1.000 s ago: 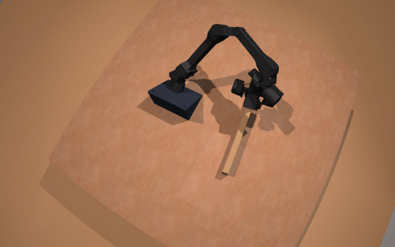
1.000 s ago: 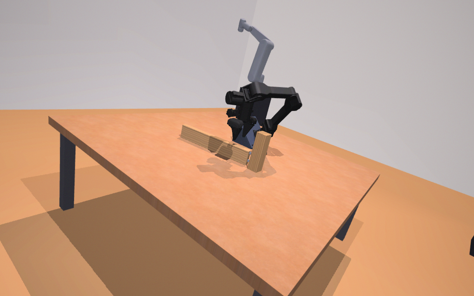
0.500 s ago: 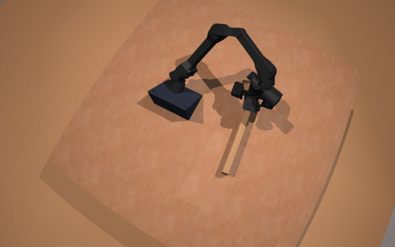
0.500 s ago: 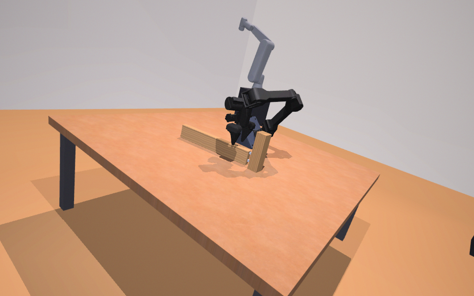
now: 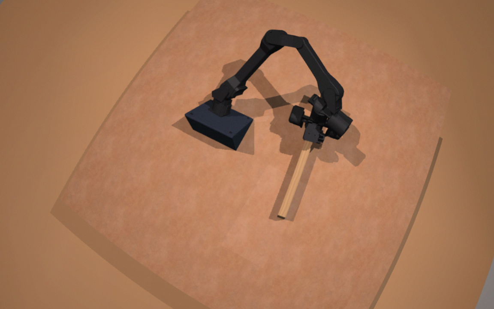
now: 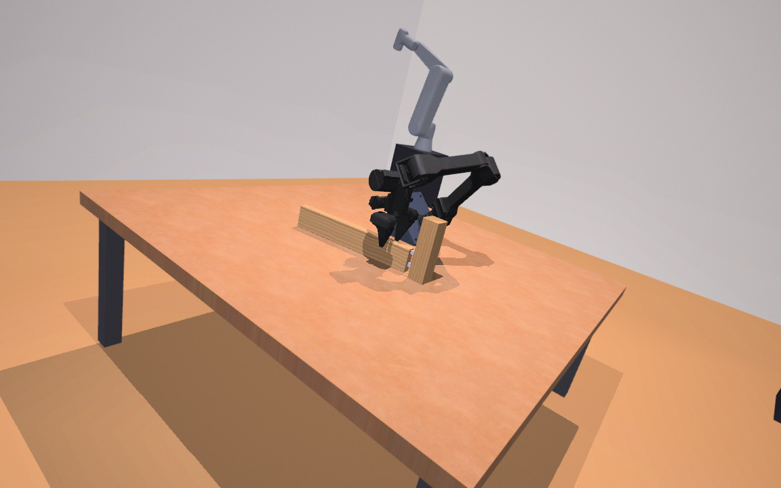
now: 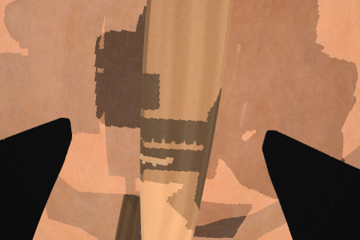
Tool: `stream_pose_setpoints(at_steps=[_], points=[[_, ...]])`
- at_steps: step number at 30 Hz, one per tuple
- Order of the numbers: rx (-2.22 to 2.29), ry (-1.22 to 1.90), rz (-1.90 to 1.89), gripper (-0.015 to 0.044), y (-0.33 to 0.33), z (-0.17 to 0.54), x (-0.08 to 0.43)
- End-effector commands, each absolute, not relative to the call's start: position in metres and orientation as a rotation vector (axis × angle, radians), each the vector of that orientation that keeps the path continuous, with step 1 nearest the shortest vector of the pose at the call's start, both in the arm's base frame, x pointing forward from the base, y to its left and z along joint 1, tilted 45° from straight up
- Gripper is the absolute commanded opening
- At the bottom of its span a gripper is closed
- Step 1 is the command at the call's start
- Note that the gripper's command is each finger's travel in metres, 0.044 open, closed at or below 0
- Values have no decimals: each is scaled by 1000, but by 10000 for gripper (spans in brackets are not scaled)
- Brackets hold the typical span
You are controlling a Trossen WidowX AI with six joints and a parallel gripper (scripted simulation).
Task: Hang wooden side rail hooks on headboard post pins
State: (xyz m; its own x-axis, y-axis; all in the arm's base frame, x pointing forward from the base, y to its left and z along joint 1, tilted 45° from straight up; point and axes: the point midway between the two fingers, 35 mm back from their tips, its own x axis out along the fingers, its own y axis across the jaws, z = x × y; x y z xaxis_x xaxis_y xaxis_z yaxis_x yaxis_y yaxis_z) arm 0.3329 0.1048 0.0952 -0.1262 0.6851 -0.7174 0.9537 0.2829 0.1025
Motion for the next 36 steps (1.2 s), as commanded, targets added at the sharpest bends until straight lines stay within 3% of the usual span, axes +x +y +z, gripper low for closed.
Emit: stream_pose_setpoints(at_steps=[1, 23, 36], points=[[1475, 1889, -513, 440, 111, 89, 331], [1477, 1891, -511, 440, 132, 68, 325], [1477, 1891, -511, 99, 132, 68, 325]])
